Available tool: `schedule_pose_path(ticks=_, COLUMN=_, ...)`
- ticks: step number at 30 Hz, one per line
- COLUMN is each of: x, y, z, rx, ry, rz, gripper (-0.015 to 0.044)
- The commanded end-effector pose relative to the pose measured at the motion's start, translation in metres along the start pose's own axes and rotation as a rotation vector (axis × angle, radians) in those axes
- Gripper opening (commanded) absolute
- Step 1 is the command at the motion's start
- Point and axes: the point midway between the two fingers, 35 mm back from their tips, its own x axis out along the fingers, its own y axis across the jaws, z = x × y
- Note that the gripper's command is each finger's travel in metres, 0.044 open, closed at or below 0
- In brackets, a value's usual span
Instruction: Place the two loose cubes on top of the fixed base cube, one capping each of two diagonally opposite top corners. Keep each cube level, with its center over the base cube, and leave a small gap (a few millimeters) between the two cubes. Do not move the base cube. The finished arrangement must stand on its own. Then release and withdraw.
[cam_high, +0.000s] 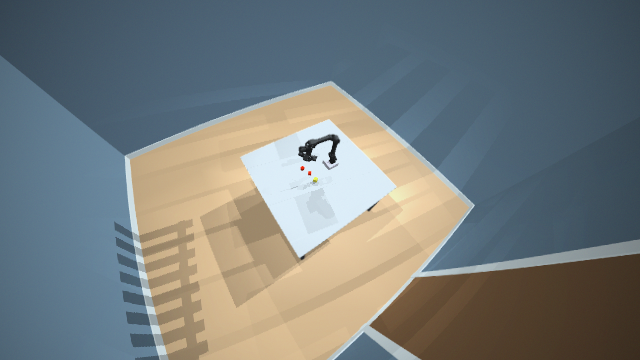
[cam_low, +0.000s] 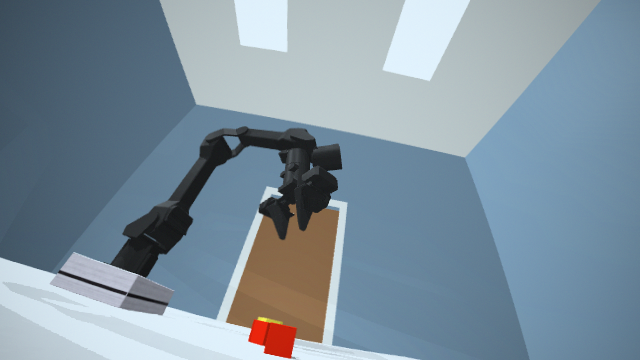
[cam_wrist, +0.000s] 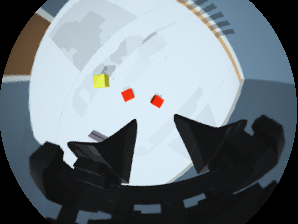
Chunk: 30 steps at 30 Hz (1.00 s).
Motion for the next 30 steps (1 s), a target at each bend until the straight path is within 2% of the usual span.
schedule_pose_path(ticks=1, x=0.030, y=0.035, z=0.021, rx=-0.169, ry=0.051, rz=0.100, gripper=0.0265)
schedule_pose_path(ticks=4, x=0.043, y=0.053, z=0.029, rx=-0.250, ry=0.075, rz=0.145, gripper=0.0265)
schedule_pose_path(ticks=13, x=0.045, y=0.055, z=0.030, rx=-0.256, ry=0.077, rz=0.148, gripper=0.0265)
schedule_pose_path(ticks=20, x=0.099, y=0.062, z=0.025, rx=-0.256, ry=0.077, rz=0.148, gripper=0.0265)
schedule_pose_path(ticks=30, x=0.119, y=0.065, z=0.023, rx=-0.256, ry=0.077, rz=0.149, gripper=0.0265)
